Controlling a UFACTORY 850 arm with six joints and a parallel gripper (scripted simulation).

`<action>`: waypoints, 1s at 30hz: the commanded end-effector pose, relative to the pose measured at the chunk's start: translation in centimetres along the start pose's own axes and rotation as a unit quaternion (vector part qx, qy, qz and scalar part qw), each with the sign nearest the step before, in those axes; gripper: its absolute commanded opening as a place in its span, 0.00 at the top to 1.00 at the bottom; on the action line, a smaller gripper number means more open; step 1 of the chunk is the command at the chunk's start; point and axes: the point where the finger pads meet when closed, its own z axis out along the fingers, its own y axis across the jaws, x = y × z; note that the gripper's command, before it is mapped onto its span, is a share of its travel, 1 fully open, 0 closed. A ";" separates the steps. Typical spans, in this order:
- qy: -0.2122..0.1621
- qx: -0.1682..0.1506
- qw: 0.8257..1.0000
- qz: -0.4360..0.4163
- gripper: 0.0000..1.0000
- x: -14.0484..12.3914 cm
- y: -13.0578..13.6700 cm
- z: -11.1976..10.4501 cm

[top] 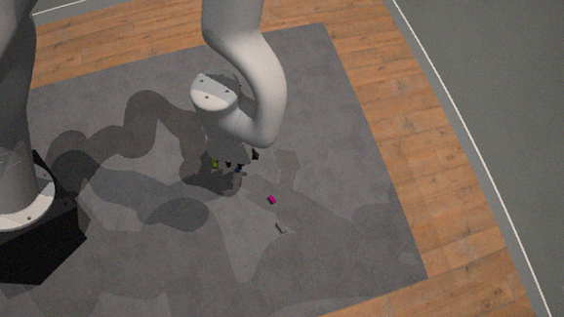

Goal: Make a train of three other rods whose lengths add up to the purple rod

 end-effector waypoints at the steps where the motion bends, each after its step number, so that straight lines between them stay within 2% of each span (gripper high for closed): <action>1: 0.001 0.002 1.000 0.000 0.76 0.0 0.0 -2.2; 5: 0.001 0.002 1.000 0.000 0.76 0.0 0.0 -3.5; 14: 0.001 0.002 1.000 0.000 0.76 0.0 0.0 -4.1; 15: 0.001 0.002 1.000 0.000 0.00 0.0 0.0 -4.1; 30: 0.001 0.002 1.000 0.000 0.00 0.0 0.0 -4.1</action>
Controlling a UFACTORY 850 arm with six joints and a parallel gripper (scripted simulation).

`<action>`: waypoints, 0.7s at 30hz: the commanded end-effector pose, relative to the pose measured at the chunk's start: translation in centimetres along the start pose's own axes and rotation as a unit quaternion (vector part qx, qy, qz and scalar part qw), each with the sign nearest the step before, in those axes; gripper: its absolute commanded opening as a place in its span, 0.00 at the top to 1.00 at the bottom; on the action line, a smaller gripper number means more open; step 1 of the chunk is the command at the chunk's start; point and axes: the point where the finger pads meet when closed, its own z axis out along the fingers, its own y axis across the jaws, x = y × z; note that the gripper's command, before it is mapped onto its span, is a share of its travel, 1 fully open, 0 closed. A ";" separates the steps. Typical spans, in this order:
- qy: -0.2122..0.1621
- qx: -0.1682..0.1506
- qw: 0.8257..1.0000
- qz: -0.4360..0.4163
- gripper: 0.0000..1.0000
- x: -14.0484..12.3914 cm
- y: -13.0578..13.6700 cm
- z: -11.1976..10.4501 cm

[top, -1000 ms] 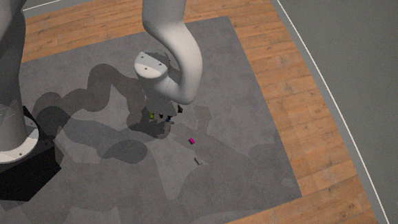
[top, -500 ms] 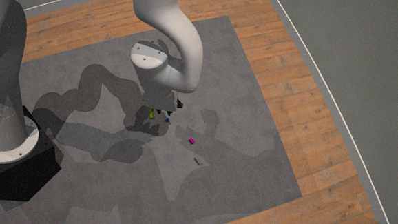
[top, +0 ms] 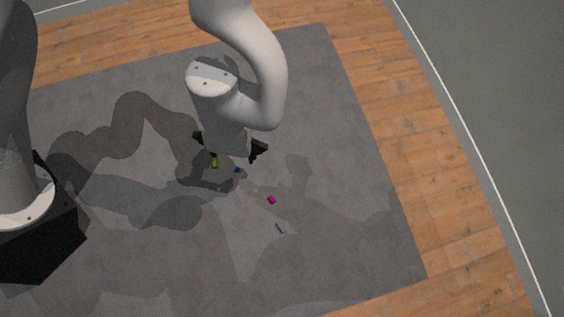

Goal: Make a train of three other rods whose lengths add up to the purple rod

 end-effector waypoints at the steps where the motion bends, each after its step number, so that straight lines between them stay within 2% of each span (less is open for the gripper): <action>1: 0.000 -0.001 1.000 0.000 0.00 0.0 0.1 0.0; 11: 0.000 -0.001 1.000 -0.029 0.00 0.5 0.0 0.1; 17: -0.001 -0.002 0.988 -0.152 0.00 2.6 -0.5 0.7; 21: -0.001 -0.002 0.974 -0.225 0.00 3.9 -0.9 1.0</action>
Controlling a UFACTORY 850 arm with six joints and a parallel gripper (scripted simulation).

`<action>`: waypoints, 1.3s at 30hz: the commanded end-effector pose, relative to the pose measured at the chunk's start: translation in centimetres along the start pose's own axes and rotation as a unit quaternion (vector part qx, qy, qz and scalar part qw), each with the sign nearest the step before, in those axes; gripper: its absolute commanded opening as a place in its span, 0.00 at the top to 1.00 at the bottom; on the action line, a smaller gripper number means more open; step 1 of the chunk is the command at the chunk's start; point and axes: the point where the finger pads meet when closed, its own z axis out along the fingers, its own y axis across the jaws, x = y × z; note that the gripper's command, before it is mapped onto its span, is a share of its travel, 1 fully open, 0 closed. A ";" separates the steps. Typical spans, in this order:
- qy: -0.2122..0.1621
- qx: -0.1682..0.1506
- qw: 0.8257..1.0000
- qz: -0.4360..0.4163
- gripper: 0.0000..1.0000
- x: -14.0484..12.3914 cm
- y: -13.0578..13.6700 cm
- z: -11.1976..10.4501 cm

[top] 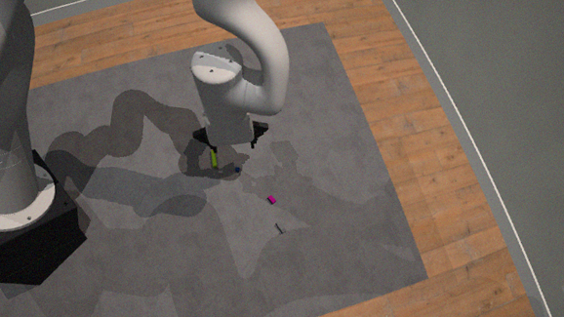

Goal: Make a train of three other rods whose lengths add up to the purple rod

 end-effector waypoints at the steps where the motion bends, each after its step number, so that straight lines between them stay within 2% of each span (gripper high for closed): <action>1: -0.004 -0.010 0.996 -0.083 0.00 1.4 0.1 0.3; 5: -0.004 -0.010 0.988 -0.154 0.00 2.7 0.1 0.6; 7: -0.004 -0.010 0.988 -0.154 0.00 2.7 0.1 0.6; 9: -0.005 -0.010 0.977 -0.215 0.00 3.9 0.1 0.9; 14: -0.005 -0.009 0.957 -0.291 0.00 5.3 0.0 1.2; 22: -0.005 -0.008 0.910 -0.413 0.00 7.8 -0.4 1.6; 28: -0.005 -0.008 0.906 -0.424 0.00 8.0 -0.4 1.6; 29: -0.005 -0.008 0.906 -0.424 0.76 8.0 -0.4 1.6; 39: -0.005 -0.008 0.906 -0.424 0.76 8.0 -0.4 1.6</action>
